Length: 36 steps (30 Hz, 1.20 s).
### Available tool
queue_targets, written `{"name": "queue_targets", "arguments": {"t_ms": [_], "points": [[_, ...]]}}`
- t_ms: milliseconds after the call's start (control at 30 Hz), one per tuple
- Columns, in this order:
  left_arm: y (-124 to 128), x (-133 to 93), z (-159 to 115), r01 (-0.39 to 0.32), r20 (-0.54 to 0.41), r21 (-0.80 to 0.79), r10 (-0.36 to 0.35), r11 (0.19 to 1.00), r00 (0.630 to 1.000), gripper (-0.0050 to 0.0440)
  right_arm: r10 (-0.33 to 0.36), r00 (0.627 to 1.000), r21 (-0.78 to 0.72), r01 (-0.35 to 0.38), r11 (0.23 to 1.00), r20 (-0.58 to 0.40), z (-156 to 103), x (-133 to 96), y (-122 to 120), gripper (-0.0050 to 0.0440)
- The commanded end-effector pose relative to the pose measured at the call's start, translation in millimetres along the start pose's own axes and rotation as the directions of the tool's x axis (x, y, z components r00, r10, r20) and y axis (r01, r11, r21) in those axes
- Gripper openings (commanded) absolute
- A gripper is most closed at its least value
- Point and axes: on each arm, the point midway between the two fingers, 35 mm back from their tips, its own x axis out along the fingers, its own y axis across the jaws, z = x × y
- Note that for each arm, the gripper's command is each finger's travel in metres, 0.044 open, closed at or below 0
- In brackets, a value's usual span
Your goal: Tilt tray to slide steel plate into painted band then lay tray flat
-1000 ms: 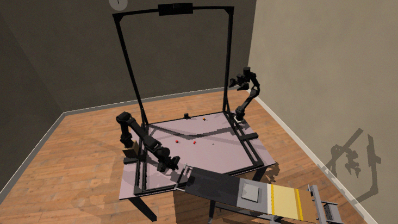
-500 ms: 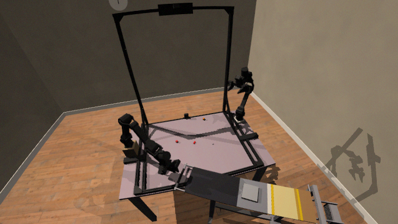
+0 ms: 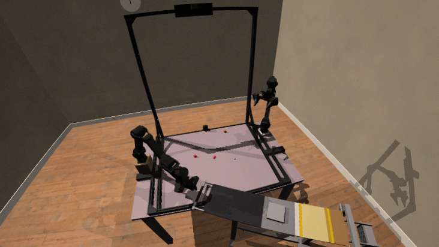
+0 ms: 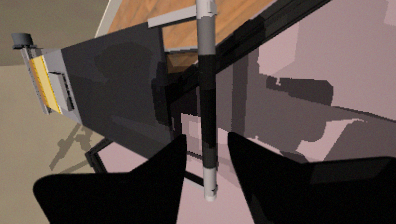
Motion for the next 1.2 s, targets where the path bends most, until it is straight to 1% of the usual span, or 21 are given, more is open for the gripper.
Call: {"name": "queue_targets", "arguments": {"t_ms": [0, 33, 167, 533, 600, 833, 1033, 1100, 1167], "points": [[17, 10, 2, -0.027, -0.011, -0.009, 0.027, 1.000, 1.000, 0.0440, -0.009, 1.000, -0.001, 0.009, 1.000, -0.004, -1, 2, -4, 0.0150], [17, 10, 2, -0.027, -0.011, -0.009, 0.027, 1.000, 1.000, 0.0440, -0.009, 1.000, -0.001, 0.009, 1.000, -0.004, -1, 2, -4, 0.0150], [39, 22, 1, -0.058, -0.033, -0.029, 0.057, 0.998, 0.998, 0.0440, -0.009, 1.000, -0.001, 0.009, 1.000, -0.004, -1, 2, -4, 0.0150], [109, 45, -13, -0.143, -0.087, -0.092, 0.135, 0.985, 0.987, 0.0440, -0.009, 1.000, -0.001, 0.009, 1.000, -0.004, -1, 39, -5, 0.0150], [109, 45, -13, -0.143, -0.087, -0.092, 0.135, 0.985, 0.987, 0.0440, -0.009, 1.000, -0.001, 0.009, 1.000, -0.004, -1, 39, -5, 0.0150], [158, 50, -28, -0.196, -0.115, -0.137, 0.181, 0.971, 0.977, 0.0440, -0.009, 1.000, -0.001, 0.009, 1.000, -0.004, -1, 62, -5, 0.0150], [202, 48, -46, -0.242, -0.136, -0.177, 0.220, 0.954, 0.966, 0.0440, -0.009, 1.000, -0.001, 0.009, 1.000, -0.004, -1, 82, -5, 0.0150], [217, 46, -53, -0.258, -0.142, -0.191, 0.233, 0.947, 0.962, 0.0440, -0.009, 1.000, -0.001, 0.009, 1.000, -0.004, -1, 82, -5, 0.0150], [217, 46, -53, -0.258, -0.142, -0.191, 0.233, 0.947, 0.962, 0.0440, -0.009, 1.000, -0.001, 0.009, 1.000, -0.004, -1, 82, -5, 0.0150]]}}
